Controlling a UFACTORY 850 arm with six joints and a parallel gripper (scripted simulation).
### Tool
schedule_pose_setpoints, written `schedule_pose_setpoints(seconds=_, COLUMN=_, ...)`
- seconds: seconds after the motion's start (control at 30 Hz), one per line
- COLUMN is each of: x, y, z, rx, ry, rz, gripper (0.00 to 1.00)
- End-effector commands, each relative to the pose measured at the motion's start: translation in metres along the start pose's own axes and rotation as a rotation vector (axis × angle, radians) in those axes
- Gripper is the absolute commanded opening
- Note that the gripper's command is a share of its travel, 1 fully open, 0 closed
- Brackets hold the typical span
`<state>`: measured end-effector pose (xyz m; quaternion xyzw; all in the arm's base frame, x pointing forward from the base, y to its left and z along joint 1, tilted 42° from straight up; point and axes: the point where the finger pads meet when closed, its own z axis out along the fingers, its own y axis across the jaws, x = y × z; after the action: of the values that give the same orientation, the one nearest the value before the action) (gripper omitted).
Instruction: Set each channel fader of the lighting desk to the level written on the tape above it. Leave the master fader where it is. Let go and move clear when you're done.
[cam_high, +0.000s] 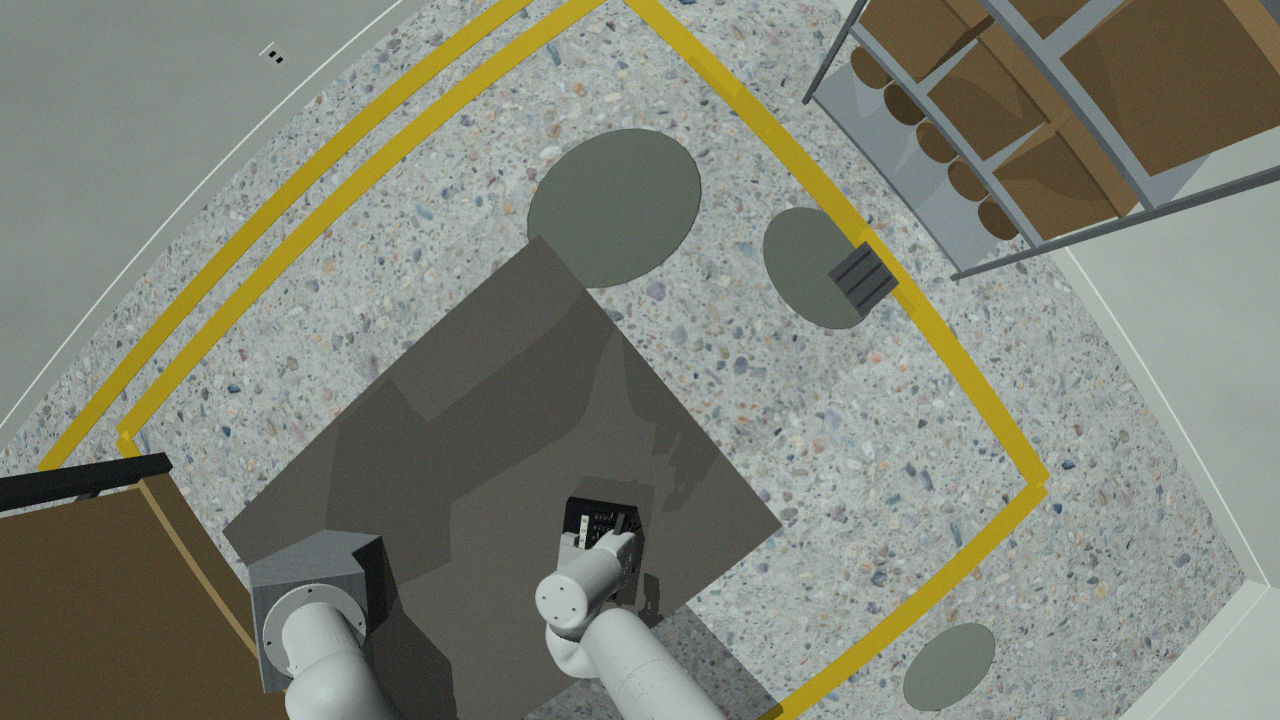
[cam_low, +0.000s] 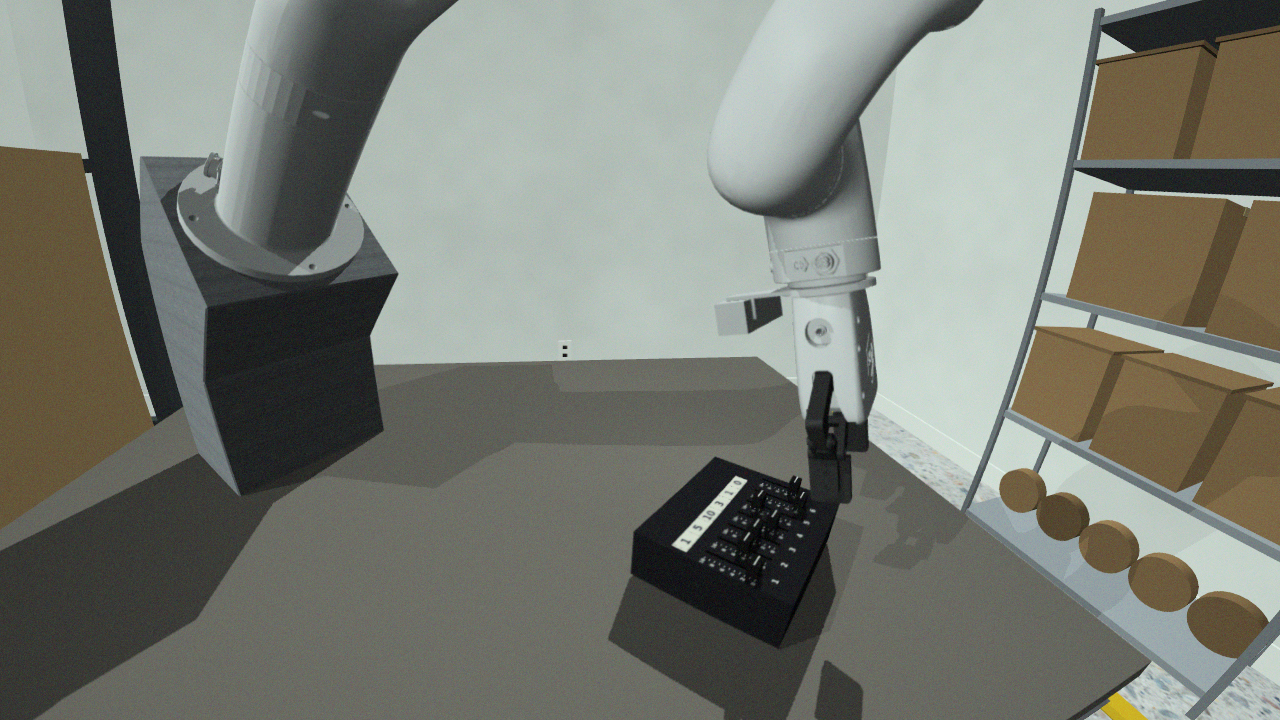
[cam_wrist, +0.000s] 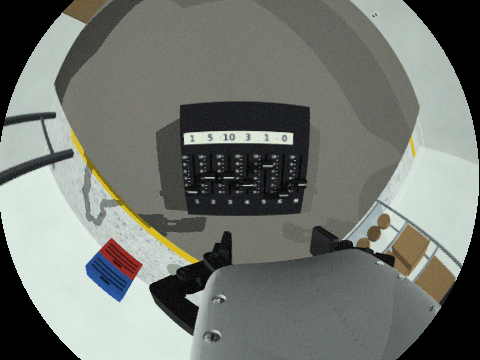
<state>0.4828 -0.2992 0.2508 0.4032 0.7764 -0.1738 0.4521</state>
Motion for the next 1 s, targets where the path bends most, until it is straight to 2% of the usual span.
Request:
schedule_pose_setpoints(seconds=0.0, x=-0.0004, y=0.0002, z=-0.0001, rx=0.001, ry=-0.001, rz=-0.001, gripper=1.0)
schedule_pose_setpoints(seconds=0.73, x=-0.0004, y=0.0002, z=-0.0002, rx=0.001, ry=-0.001, rz=0.001, gripper=1.0)
schedule_pose_setpoints(seconds=0.97, x=0.0006, y=-0.0014, z=-0.0026, rx=0.005, ry=0.007, rz=0.07, gripper=1.0)
